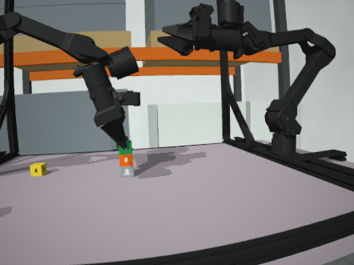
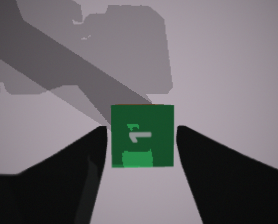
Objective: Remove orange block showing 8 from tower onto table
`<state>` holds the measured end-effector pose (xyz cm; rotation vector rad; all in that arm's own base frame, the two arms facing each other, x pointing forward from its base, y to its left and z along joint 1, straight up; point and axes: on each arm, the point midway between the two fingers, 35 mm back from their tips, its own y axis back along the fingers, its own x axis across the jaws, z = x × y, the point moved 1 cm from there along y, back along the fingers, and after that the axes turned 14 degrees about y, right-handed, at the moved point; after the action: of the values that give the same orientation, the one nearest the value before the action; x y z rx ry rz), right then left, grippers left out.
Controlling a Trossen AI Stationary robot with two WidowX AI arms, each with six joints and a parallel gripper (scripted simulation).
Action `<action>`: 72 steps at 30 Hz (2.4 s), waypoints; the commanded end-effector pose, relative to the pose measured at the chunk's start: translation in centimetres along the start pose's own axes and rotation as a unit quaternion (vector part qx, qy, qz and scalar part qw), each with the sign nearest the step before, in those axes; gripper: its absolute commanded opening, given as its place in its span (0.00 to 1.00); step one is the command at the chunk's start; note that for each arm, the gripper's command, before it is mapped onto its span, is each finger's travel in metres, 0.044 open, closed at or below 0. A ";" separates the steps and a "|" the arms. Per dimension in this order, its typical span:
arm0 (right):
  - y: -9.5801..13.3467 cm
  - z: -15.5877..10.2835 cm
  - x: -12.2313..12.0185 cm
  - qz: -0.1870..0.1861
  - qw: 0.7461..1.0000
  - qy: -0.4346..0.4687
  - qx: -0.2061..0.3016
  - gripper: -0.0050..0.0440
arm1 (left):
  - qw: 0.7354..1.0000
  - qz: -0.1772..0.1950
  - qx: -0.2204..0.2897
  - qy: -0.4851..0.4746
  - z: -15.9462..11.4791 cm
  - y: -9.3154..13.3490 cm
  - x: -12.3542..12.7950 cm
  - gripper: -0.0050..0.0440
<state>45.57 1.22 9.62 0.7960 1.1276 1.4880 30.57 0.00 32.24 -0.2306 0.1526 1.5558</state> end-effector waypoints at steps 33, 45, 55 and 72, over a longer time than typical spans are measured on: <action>3.2 -4.5 1.1 0.001 1.000 0.002 0.000 0.10 | 1.000 0.000 0.000 0.000 0.0 0.0 0.0 0.92; 3.8 -6.9 1.7 0.001 1.000 0.002 0.000 0.10 | 1.000 0.000 0.000 0.000 0.0 0.0 0.0 0.92; 3.8 -6.9 1.7 0.001 1.000 0.002 0.000 0.10 | 1.000 0.000 0.000 0.000 0.0 0.0 0.0 0.92; 3.8 -6.9 1.7 0.001 1.000 0.002 0.000 0.10 | 0.994 0.026 0.108 0.002 -13.4 -3.2 2.4 0.92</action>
<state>37.57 1.24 10.68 0.7969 1.1354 1.4928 33.92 -0.47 24.40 -0.1377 0.2510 1.5702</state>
